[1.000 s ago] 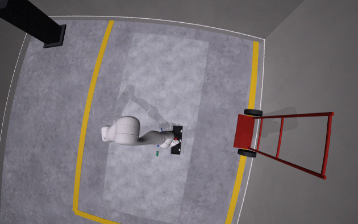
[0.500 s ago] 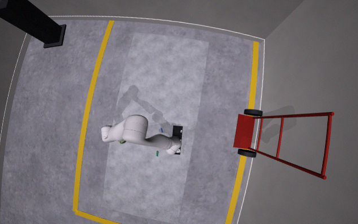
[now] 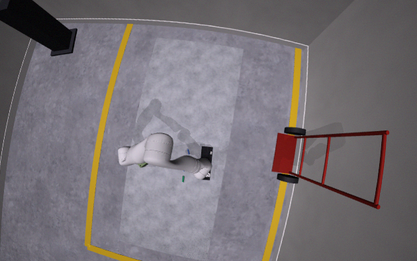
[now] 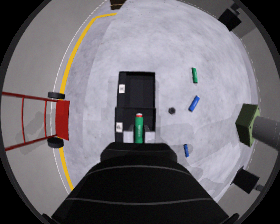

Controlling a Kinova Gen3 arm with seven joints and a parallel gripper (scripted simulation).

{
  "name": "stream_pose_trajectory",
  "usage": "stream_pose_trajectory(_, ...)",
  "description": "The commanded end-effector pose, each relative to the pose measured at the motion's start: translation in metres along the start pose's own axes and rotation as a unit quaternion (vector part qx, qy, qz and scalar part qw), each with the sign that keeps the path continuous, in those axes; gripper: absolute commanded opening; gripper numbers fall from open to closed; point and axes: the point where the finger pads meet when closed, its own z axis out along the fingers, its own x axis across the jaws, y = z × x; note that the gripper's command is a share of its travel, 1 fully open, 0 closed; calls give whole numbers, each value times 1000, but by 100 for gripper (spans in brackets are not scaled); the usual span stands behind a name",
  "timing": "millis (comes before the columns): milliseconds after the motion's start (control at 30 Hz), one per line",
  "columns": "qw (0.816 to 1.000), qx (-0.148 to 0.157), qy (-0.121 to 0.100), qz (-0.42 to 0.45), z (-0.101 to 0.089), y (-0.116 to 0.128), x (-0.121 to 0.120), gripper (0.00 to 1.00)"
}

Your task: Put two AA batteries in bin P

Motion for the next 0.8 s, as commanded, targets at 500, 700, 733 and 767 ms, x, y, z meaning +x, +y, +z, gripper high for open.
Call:
stream_pose_trajectory(500,1000,0,-1,0,27,0,-1,31)
stream_pose_trajectory(700,1000,0,-1,0,35,0,-1,31)
stream_pose_trajectory(733,1000,0,-1,0,36,-1,0,31)
stream_pose_trajectory(767,1000,0,-1,0,36,-1,0,31)
